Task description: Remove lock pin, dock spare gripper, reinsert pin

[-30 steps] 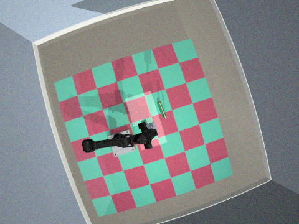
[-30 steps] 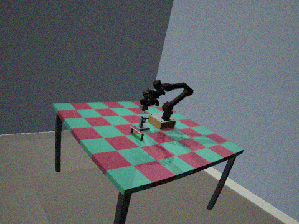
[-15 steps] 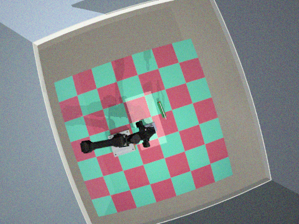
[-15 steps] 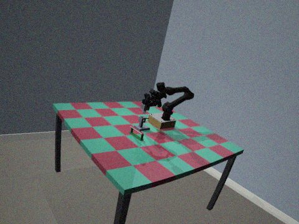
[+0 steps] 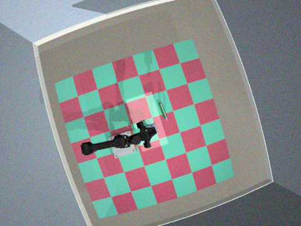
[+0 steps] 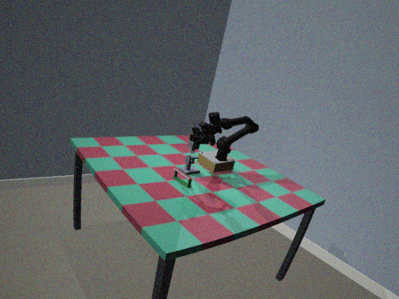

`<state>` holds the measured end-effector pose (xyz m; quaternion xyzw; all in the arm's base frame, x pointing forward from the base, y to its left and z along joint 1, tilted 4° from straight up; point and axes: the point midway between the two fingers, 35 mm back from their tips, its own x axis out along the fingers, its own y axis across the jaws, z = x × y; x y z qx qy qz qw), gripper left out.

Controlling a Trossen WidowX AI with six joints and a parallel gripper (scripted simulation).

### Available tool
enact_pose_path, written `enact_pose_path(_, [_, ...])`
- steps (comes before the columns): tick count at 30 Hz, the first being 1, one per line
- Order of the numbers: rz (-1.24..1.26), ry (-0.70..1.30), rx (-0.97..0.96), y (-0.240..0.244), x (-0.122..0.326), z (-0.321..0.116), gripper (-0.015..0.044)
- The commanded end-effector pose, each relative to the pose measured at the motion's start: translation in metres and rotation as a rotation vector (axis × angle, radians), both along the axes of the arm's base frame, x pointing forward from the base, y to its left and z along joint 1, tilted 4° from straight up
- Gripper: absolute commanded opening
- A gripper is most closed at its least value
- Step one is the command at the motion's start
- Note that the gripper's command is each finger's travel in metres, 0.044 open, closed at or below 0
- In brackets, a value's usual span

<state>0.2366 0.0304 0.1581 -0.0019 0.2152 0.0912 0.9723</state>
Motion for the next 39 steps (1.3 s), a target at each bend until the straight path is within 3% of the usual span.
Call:
enact_pose_path(1, [0.002,-0.011,0.008,0.001,0.002,-0.002,0.0000])
enact_pose_path(39, [0.003,-0.010,0.009,0.003,0.008,-0.055,0.0000])
